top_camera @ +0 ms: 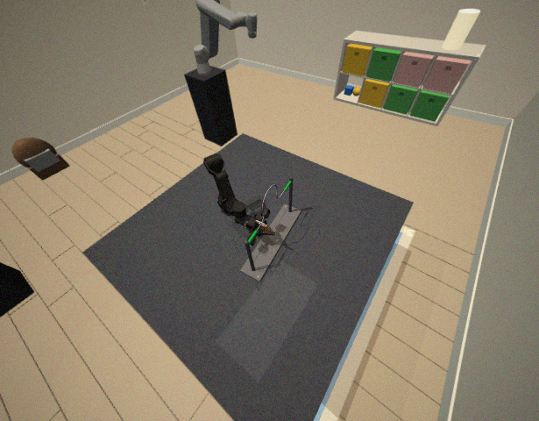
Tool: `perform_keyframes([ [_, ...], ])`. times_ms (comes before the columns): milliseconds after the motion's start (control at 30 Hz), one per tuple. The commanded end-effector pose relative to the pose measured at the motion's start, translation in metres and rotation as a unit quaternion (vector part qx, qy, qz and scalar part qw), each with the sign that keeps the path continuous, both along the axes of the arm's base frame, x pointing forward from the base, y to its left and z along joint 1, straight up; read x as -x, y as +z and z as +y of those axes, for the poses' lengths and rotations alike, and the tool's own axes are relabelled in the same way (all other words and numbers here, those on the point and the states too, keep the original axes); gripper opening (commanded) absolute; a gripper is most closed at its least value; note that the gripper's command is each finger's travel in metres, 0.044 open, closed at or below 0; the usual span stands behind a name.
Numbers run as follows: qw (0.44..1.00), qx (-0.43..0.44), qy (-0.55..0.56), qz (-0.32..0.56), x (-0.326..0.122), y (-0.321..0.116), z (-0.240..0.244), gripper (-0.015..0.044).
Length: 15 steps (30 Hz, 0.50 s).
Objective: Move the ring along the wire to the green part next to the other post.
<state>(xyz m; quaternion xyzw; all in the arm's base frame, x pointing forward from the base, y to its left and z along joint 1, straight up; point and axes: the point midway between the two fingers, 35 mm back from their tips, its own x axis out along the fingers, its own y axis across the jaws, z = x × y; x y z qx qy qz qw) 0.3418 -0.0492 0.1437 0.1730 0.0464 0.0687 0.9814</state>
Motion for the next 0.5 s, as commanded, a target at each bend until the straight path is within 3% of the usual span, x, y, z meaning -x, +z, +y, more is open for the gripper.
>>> perform_keyframes([
  [0, 0.999, -0.036, 0.0, 0.002, 0.002, 0.006, 0.011, -0.015],
  [467, 0.988, -0.139, 0.025, 0.059, 0.017, 0.026, 0.041, -0.015],
])
